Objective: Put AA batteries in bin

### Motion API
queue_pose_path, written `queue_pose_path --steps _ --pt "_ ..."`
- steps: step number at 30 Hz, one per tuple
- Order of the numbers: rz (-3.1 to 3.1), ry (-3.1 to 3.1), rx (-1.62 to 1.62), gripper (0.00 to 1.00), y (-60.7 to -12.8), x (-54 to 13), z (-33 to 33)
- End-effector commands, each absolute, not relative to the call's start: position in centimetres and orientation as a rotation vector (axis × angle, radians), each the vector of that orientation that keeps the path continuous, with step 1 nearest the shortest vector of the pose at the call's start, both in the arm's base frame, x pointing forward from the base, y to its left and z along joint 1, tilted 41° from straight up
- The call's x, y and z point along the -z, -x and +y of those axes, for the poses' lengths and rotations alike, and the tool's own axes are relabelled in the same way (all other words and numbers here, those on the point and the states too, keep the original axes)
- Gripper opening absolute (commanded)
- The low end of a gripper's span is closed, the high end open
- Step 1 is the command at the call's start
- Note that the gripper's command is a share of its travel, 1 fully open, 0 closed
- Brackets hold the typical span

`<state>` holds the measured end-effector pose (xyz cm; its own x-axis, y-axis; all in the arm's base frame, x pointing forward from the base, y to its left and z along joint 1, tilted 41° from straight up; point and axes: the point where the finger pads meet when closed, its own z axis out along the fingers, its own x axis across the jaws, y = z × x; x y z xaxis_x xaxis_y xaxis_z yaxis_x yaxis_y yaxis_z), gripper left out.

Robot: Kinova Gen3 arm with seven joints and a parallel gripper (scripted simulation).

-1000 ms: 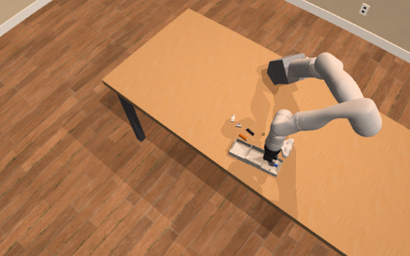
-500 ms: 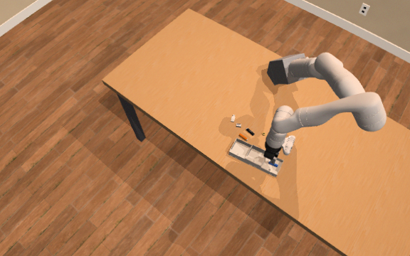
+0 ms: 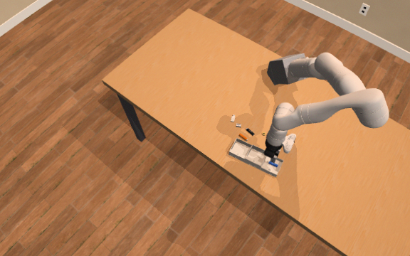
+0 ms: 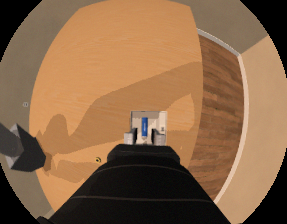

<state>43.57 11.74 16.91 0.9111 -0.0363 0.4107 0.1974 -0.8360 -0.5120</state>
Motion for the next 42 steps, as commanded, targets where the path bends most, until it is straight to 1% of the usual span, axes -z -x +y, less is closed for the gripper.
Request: queue_pose_path --steps 1,5,13,16,25,42 --pt "0.062 2.488 0.498 0.60 -42.8 -15.6 10.1" --pt "0.262 2.457 0.430 0.60 -41.7 -13.6 7.7" --pt "0.252 2.460 0.437 0.60 -39.5 -9.4 3.0" --pt "0.246 2.461 0.442 0.60 -39.5 -8.9 2.3" --pt "0.238 2.463 0.435 0.60 -36.7 -4.2 -3.0" --pt "0.253 2.465 0.426 0.60 -36.6 -4.2 -2.7"
